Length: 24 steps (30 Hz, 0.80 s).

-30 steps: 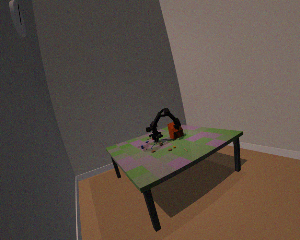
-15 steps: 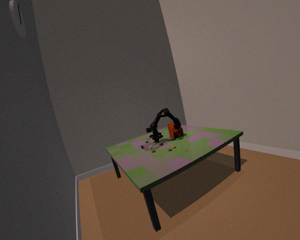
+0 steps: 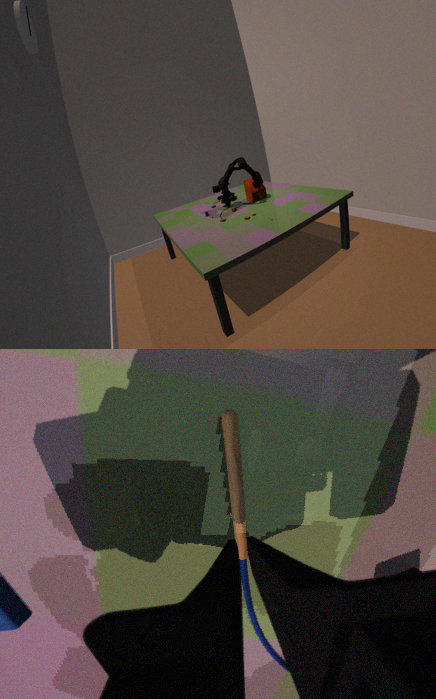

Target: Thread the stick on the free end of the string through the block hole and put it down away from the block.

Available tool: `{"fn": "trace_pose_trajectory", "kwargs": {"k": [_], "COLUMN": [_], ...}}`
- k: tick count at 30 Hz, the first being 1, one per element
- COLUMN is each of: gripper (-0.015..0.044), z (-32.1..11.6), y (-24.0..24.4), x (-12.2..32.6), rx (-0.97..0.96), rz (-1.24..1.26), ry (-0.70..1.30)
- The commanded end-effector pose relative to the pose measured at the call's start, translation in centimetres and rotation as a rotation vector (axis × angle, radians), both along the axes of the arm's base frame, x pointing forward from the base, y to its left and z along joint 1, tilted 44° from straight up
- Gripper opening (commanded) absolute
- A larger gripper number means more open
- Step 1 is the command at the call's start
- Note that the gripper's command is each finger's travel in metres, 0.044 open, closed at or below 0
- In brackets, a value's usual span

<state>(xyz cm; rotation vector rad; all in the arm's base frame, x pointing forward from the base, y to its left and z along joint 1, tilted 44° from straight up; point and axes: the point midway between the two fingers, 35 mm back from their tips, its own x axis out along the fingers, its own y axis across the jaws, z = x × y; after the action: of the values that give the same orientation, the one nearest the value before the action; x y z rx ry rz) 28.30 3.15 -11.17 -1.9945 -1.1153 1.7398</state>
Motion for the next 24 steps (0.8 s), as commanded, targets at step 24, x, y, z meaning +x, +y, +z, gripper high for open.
{"fn": "trace_pose_trajectory", "kwargs": {"k": [24], "gripper": [0.0], "z": [2.4], "y": [-2.5], "x": [0.3], "rx": [-0.006], "rz": [0.0], "ry": [-0.006]}}
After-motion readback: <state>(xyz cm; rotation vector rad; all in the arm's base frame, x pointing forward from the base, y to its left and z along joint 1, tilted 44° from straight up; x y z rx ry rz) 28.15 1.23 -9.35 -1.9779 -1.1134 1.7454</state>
